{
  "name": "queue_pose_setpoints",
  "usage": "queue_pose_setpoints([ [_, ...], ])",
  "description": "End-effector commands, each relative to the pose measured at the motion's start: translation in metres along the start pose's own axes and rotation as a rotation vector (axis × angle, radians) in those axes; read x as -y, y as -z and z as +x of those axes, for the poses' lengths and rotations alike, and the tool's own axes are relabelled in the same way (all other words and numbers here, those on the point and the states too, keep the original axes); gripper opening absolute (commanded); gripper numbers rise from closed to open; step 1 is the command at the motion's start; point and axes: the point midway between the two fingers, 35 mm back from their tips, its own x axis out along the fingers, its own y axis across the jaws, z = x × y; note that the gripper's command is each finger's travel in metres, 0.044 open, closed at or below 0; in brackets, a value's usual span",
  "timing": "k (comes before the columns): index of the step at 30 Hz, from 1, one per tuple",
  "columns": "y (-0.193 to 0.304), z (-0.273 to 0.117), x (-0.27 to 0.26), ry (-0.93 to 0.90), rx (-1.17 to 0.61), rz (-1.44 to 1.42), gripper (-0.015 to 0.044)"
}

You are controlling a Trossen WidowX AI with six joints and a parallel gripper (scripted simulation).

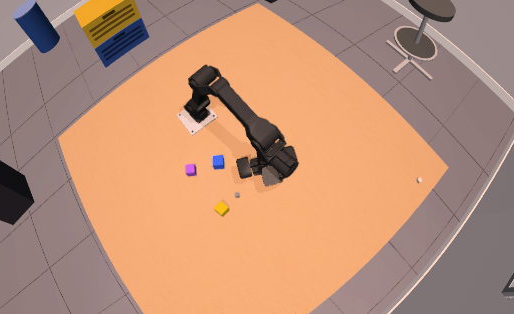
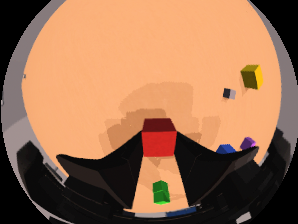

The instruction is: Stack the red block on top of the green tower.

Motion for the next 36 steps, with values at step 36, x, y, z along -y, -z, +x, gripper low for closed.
queue_pose_setpoints([
  [36, 0.052, -0.099, -0.011, -0.005, 0.008, 0.005, 0.0],
])
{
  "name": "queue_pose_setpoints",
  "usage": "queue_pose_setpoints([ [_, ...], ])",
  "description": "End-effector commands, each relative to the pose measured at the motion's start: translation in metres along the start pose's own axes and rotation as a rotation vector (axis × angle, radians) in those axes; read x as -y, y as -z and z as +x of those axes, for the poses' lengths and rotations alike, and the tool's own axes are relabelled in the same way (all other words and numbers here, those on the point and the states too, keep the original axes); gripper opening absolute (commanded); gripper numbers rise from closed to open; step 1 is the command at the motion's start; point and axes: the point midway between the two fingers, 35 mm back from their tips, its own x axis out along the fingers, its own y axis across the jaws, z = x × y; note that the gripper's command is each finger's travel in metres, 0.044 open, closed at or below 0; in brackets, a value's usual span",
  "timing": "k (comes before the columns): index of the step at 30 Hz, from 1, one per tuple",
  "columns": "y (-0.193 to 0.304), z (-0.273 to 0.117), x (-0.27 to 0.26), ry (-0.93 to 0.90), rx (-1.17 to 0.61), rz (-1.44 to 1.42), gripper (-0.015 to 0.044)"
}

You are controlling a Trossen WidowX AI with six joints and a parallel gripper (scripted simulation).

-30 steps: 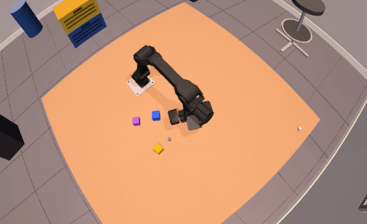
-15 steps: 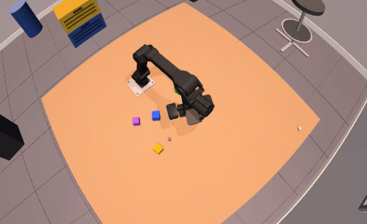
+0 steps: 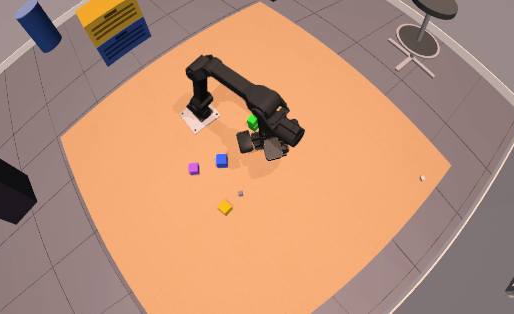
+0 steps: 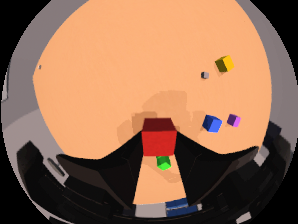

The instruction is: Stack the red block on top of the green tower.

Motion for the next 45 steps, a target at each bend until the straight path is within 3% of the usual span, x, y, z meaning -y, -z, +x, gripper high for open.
queue_pose_setpoints([
  [1, 0.022, -0.004, -0.001, 0.0, 0.004, 0.005, 0.0],
  [29, 0.161, 0.006, 0.026, 0.002, -0.006, 0.005, 0.0],
  [45, 0.163, 0.043, 0.026, 0.002, -0.006, 0.005, 0.0],
])
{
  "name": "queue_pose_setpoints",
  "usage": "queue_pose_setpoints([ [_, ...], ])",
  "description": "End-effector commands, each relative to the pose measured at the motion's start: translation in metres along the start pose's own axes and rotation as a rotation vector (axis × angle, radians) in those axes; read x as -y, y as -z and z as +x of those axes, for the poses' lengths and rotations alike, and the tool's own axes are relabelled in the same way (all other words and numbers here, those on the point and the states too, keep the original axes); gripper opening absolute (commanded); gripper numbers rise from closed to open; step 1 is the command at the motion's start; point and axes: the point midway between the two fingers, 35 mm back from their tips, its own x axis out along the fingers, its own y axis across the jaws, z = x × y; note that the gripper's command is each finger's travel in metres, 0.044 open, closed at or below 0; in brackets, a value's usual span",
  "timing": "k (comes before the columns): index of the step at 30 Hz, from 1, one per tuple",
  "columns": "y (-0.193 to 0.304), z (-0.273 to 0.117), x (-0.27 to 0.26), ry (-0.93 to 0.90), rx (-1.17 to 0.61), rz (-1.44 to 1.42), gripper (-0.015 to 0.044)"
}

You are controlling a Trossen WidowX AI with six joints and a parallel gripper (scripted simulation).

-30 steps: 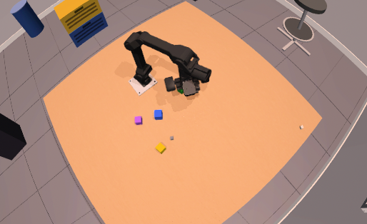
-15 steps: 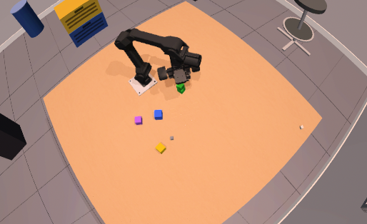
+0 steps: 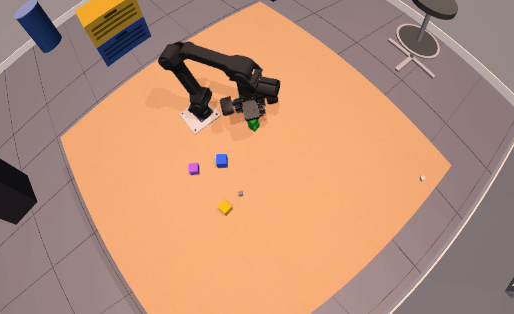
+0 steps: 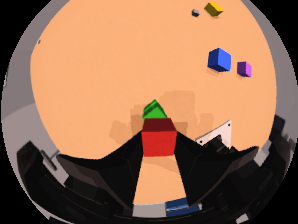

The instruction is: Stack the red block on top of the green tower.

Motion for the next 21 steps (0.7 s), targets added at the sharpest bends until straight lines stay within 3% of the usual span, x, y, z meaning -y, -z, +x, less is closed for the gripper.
queue_pose_setpoints([
  [1, 0.0, 0.011, 0.0, 0.003, 0.002, 0.005, 0.0],
  [6, 0.0, 0.028, 0.0, 0.003, 0.002, 0.005, 0.0],
  [21, 0.0, 0.028, 0.0, 0.003, 0.002, 0.005, 0.0],
])
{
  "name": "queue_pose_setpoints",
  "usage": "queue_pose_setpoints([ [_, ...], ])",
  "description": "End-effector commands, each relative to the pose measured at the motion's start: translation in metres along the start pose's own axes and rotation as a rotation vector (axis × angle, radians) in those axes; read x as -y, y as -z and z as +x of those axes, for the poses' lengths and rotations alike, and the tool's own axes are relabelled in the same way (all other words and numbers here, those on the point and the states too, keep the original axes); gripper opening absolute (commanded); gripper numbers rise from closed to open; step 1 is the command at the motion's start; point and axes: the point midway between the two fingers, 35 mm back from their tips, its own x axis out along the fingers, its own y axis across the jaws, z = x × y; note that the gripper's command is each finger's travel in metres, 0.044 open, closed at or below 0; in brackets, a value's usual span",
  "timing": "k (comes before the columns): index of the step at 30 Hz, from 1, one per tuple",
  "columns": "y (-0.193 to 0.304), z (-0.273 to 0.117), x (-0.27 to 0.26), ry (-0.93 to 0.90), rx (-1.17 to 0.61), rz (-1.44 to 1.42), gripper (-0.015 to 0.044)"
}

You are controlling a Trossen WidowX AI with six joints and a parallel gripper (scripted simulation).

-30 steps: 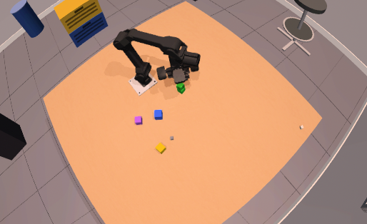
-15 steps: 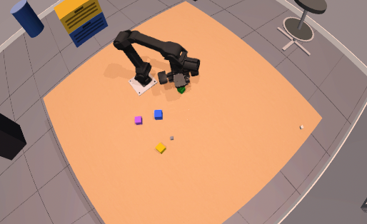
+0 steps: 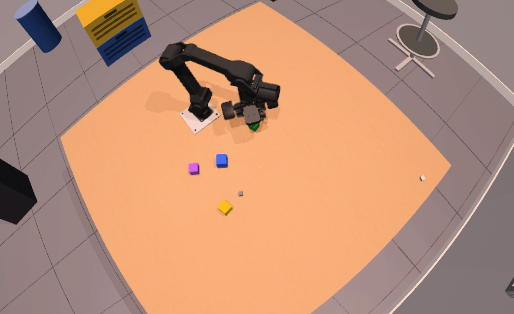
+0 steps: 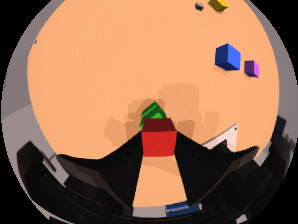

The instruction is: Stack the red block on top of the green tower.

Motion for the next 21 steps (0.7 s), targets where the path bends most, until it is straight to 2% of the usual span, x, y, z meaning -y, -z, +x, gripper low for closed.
queue_pose_setpoints([
  [1, -0.0006, 0.0009, -0.0001, 0.002, 0.002, 0.003, 0.0],
  [21, -0.0007, 0.0003, -0.0003, 0.002, 0.002, 0.003, 0.0],
])
